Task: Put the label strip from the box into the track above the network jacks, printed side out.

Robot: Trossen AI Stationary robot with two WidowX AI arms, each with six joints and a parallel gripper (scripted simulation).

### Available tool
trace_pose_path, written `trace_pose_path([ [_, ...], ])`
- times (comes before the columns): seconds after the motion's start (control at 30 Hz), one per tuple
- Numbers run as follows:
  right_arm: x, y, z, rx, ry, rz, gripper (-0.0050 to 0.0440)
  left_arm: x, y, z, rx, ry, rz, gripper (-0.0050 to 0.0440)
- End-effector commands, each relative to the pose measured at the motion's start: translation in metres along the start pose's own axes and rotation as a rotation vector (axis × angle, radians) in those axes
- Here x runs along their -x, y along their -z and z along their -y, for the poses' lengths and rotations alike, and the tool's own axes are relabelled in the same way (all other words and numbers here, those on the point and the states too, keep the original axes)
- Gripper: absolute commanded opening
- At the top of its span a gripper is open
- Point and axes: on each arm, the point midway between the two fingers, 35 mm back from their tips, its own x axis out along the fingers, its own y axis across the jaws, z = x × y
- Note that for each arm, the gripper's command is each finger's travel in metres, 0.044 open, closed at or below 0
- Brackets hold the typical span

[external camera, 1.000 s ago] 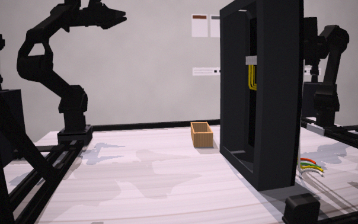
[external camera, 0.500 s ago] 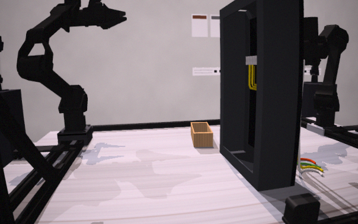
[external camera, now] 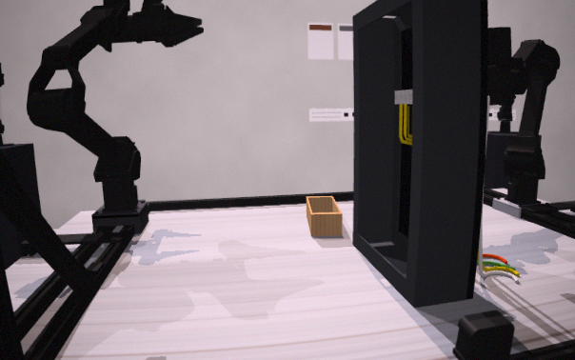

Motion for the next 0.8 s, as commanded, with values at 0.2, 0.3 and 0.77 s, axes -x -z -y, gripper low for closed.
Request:
trace_pose_path([
  [0.2, 0.001, 0.0, 0.008, -0.009, 0.017, 0.001, 0.0168, 0.0, -0.001, -0.001, -0.001, 0.0, 0.0, 0.044],
  [0.3, 0.001, 0.0, 0.008, -0.009, 0.017, 0.001, 0.024, 0.0, -0.001, -0.001, -0.001, 0.0, 0.0, 0.044],
  [0.77, 0.02, -0.013, 0.001, -0.017, 0.011, -0.003, 0.044, 0.0, -0.001, -0.001, -0.001, 0.0, 0.0, 0.044],
])
